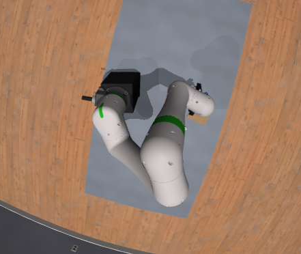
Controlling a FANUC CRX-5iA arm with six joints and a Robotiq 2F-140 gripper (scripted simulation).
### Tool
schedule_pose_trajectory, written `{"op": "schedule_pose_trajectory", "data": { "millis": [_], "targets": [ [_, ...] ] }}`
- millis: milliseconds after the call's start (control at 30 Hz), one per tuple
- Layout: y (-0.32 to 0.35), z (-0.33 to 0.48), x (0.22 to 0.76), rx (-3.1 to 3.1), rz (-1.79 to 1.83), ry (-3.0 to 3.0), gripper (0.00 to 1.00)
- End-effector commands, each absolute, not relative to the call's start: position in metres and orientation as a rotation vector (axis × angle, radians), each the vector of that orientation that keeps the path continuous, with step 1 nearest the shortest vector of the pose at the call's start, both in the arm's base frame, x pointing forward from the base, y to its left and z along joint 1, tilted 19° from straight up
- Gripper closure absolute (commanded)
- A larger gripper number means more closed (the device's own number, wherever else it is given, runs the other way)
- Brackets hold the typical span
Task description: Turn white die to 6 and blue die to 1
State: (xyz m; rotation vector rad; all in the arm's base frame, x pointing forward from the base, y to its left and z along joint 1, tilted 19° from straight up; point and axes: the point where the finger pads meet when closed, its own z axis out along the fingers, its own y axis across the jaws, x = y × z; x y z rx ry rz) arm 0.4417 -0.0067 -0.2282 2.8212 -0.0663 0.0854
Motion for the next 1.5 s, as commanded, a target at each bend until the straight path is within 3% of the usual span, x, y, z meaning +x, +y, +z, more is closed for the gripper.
{"op": "schedule_pose_trajectory", "data": {
  "millis": [0, 433, 800, 1467],
  "targets": [
    [-0.007, -0.228, 0.442, 2.821, 0.086, -0.066, 0.00],
    [0.006, -0.231, 0.472, 2.821, 0.086, -0.066, 0.00],
    [0.036, -0.237, 0.545, 2.821, 0.086, -0.066, 0.00],
    [0.038, -0.237, 0.549, 2.821, 0.086, -0.066, 0.00]
  ]
}}
